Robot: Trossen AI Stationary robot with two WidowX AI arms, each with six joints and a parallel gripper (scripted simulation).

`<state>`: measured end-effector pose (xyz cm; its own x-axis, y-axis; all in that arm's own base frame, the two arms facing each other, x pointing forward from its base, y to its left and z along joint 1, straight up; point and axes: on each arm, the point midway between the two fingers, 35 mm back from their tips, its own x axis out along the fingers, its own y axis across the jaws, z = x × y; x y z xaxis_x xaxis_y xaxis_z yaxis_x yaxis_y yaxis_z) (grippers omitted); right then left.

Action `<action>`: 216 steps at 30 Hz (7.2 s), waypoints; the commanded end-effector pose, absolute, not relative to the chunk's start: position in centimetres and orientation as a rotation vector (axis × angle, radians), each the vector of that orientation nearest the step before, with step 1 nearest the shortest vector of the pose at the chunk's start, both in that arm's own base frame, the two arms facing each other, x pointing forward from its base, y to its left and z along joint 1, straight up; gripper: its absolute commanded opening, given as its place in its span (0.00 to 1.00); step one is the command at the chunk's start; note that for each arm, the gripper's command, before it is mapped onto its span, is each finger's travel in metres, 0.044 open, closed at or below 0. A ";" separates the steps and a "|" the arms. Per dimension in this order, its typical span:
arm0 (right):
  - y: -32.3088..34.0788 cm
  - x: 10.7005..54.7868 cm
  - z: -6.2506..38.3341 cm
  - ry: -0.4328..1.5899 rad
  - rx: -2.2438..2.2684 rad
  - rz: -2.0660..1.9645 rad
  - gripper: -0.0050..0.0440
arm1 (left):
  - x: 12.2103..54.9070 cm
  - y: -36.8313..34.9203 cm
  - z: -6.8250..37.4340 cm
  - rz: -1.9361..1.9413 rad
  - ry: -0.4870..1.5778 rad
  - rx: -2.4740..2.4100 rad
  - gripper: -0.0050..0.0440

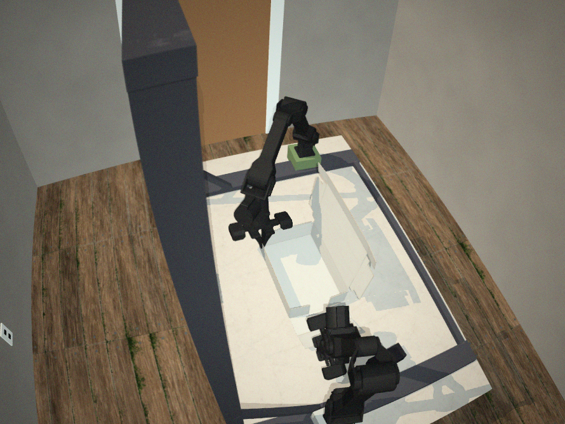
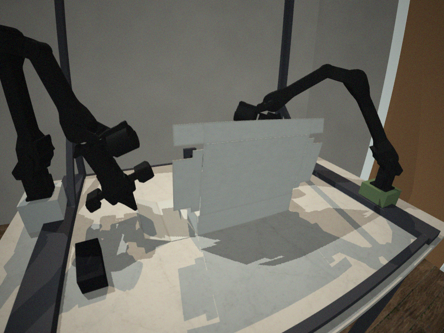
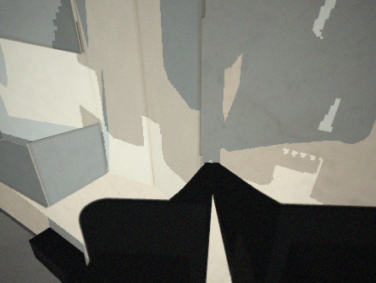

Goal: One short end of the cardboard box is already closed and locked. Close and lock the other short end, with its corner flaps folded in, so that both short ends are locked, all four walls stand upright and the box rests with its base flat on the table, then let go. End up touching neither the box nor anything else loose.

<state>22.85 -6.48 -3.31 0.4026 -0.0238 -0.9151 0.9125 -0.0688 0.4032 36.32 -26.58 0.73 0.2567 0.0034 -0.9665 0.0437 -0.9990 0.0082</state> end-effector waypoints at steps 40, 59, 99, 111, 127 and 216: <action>-7.1 29.1 1.1 0.815 1.428 -0.916 0.10 | 36.7 -26.8 1.6 -1.862 0.031 2.473 0.11; -7.0 25.7 -3.5 0.818 1.427 -0.918 0.10 | 36.7 -26.8 1.6 -1.862 0.031 2.473 0.11; -15.3 33.3 4.5 1.081 1.287 -1.201 0.58 | 36.7 -26.8 1.6 -1.862 0.030 2.473 0.23; -16.4 33.9 5.9 1.138 1.266 -1.242 0.58 | 33.4 -26.7 7.0 -1.864 0.030 2.471 0.23; -16.6 33.9 5.9 1.138 1.266 -1.242 0.58 | 36.7 -24.0 5.3 -1.676 0.487 2.238 0.31; -16.9 33.4 5.9 1.137 1.266 -1.244 0.58 | 43.6 -15.5 -4.2 -0.847 1.311 1.500 0.31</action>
<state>33.09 -16.58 4.80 0.0048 0.0004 -1.0000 0.9973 -0.0726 0.0047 43.61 -15.42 -2.79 0.2080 0.3377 -0.9180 0.9745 0.0097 0.2243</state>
